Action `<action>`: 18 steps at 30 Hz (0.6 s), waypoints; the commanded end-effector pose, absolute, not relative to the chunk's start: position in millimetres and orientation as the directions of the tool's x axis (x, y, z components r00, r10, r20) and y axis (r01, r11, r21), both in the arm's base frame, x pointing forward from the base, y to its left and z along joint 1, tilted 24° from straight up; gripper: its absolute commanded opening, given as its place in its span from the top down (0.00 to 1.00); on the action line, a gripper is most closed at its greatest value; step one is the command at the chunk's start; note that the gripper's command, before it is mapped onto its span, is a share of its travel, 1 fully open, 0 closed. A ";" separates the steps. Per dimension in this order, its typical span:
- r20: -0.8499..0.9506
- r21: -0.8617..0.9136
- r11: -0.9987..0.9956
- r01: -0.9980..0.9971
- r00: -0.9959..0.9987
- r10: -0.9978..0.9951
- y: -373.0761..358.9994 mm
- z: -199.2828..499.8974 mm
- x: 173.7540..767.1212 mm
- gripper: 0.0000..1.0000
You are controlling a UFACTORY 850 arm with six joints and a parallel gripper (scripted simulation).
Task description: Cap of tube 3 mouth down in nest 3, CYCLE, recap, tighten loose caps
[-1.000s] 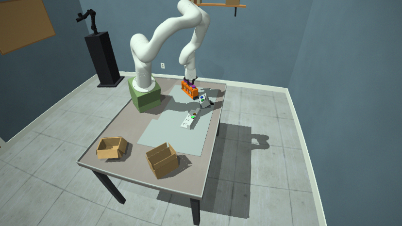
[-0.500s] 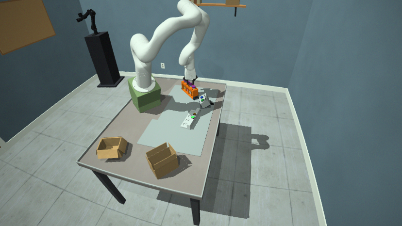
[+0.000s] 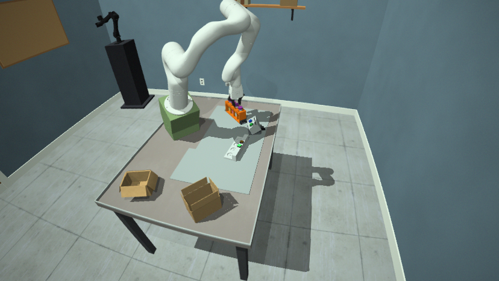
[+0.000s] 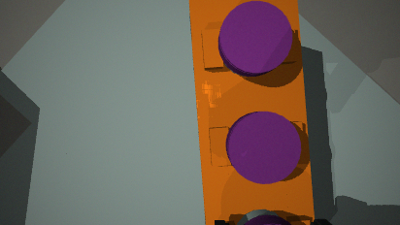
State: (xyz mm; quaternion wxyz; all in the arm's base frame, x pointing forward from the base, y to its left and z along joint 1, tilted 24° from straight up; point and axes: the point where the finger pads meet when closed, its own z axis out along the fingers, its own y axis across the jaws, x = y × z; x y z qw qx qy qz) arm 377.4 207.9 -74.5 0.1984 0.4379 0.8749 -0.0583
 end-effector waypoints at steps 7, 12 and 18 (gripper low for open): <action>-0.387 -0.120 0.856 0.502 -0.818 0.426 208.4 -74.0 377.9 0.54; -0.384 -0.130 0.867 0.482 -0.830 0.404 208.5 -73.8 378.0 0.54; -0.384 -0.130 0.867 0.482 -0.830 0.404 208.5 -73.8 377.9 1.00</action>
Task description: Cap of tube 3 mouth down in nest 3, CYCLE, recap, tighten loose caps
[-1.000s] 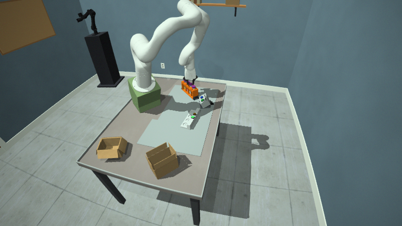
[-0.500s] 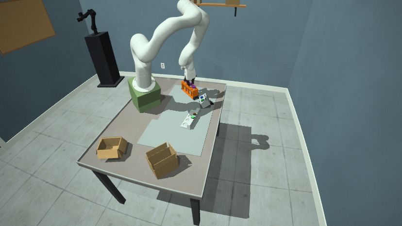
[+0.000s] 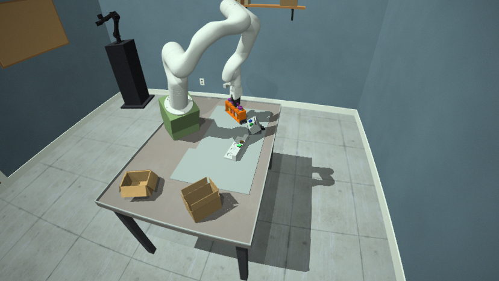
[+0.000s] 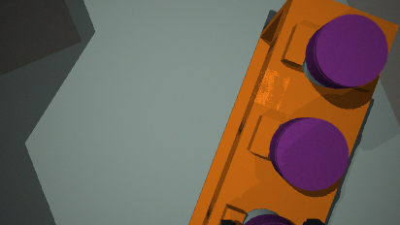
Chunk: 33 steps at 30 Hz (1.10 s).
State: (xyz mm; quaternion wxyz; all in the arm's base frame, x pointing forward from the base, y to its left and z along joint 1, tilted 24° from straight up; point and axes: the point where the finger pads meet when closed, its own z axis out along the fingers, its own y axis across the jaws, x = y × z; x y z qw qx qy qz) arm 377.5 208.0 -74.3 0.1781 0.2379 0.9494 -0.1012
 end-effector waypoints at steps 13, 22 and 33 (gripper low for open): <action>-0.384 -0.130 0.867 0.482 -0.830 0.404 208.5 -73.8 377.9 1.00; -0.404 -0.038 0.750 0.661 -0.697 0.593 208.5 -74.0 378.1 1.00; -0.390 0.109 0.487 0.866 -0.413 0.823 208.3 -74.6 378.2 1.00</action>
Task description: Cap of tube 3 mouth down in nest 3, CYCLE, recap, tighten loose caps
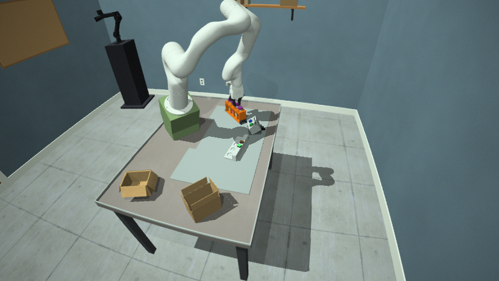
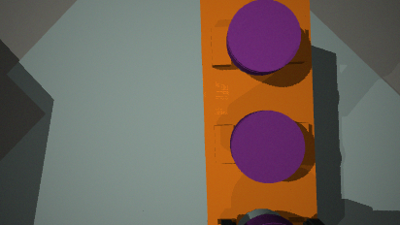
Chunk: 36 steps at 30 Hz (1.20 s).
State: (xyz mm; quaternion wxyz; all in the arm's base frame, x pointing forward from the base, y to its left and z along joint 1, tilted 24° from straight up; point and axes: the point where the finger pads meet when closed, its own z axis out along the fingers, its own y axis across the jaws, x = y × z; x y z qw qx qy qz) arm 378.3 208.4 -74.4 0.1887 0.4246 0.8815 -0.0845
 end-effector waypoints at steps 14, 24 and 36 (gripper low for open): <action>-0.364 0.180 0.327 0.928 -0.247 0.898 208.3 -74.8 378.3 1.00; -0.364 0.180 0.327 0.928 -0.247 0.898 208.3 -74.8 378.3 0.54; -0.402 0.056 0.593 0.803 -0.526 0.750 208.5 -73.9 378.0 0.54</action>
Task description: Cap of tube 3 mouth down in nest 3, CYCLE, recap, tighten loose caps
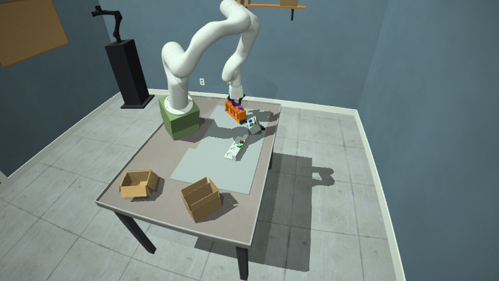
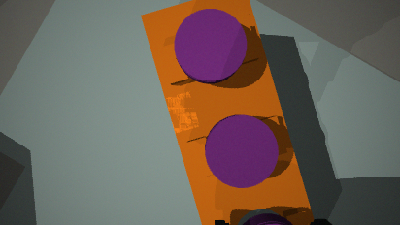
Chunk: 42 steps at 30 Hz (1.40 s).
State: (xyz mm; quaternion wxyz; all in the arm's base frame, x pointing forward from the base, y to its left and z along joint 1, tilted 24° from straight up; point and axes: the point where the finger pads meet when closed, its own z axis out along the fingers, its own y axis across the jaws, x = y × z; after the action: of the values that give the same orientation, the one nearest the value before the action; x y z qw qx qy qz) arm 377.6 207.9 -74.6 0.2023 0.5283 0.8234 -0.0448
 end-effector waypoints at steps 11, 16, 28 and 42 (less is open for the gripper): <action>-0.396 -0.089 0.819 0.566 -0.775 0.493 208.5 -74.0 378.0 0.54; -0.384 -0.130 0.867 0.482 -0.830 0.404 208.5 -74.0 378.0 0.54; -0.384 -0.130 0.867 0.482 -0.830 0.404 208.5 -73.9 378.0 1.00; -0.400 -0.065 0.788 0.613 -0.739 0.542 208.5 -74.1 378.1 1.00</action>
State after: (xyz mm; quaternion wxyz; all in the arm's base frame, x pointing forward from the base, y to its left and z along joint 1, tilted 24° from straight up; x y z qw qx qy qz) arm 378.0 208.3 -74.2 0.1763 0.2511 0.9455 -0.1087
